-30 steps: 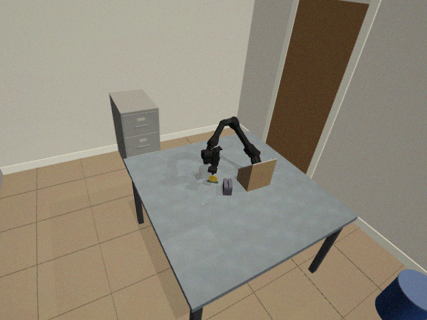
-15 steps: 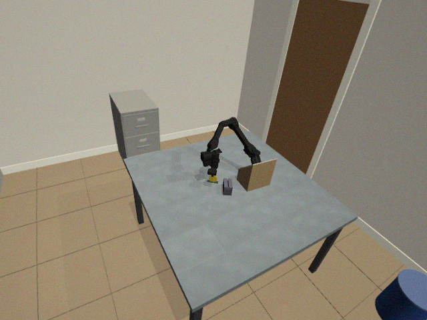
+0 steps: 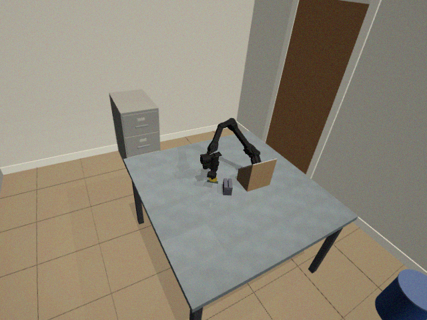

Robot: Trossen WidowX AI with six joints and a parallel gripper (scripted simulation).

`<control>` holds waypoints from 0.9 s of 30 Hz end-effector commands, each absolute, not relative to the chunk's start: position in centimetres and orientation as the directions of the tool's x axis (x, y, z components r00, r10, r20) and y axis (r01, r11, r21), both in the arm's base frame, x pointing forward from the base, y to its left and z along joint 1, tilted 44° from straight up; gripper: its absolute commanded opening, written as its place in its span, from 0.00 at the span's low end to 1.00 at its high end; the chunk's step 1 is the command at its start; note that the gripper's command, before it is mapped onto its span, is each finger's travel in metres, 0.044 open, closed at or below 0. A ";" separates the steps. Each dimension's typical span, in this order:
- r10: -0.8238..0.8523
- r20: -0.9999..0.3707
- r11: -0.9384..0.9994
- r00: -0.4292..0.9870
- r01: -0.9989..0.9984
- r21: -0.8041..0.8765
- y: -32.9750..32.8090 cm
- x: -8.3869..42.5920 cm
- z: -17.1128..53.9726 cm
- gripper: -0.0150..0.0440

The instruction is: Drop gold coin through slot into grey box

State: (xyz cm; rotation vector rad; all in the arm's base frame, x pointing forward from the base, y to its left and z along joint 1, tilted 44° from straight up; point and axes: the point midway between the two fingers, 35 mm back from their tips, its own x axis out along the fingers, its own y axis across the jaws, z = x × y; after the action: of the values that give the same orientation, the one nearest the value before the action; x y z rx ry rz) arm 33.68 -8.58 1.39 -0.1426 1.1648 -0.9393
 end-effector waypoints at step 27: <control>-0.699 -0.712 0.621 0.065 0.550 -0.559 -11.0 33.3 -1.0 0.25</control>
State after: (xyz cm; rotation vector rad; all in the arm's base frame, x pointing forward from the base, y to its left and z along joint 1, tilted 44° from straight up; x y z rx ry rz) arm 33.44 -10.91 -0.88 -0.1492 1.1686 -0.9454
